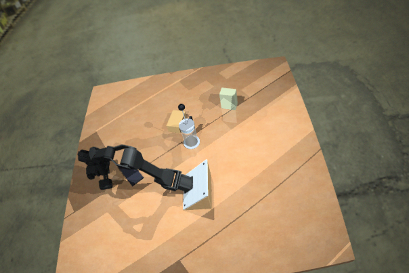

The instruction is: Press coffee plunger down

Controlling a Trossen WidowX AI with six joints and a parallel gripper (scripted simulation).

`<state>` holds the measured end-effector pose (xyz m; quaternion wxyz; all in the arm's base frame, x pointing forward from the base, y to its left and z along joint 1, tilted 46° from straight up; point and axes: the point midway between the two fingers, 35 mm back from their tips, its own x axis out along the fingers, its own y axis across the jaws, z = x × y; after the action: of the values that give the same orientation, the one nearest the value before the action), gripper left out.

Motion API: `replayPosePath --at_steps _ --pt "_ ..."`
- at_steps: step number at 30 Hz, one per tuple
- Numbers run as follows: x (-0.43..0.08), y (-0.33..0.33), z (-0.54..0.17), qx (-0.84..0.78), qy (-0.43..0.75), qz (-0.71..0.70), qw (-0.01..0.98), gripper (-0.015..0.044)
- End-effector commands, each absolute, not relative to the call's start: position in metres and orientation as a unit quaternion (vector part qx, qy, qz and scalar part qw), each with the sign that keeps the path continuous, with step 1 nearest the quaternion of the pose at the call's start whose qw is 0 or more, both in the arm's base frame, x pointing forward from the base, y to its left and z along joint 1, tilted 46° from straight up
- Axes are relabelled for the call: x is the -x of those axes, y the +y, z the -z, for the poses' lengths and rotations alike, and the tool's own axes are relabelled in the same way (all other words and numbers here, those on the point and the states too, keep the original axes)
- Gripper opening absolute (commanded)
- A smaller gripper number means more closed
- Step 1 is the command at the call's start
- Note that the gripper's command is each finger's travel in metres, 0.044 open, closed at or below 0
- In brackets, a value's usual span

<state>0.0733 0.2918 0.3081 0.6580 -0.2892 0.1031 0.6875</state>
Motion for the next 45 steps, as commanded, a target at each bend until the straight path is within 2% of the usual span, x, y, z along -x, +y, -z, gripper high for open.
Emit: replayPosePath --at_steps 1,13,24,34,45 --pt "-0.110 0.282 -0.301 0.284 0.144 -0.655 0.685 0.0440" --pt "-0.230 0.200 -0.266 0.232 0.280 -0.543 0.757 0.0440" --pt "-0.296 0.074 -0.245 0.097 0.369 -0.421 0.823 0.0440" --pt "-0.301 -0.052 -0.233 -0.070 0.379 -0.311 0.869 0.0440" --pt "-0.248 -0.188 -0.226 -0.279 0.302 -0.165 0.896 0.0440"
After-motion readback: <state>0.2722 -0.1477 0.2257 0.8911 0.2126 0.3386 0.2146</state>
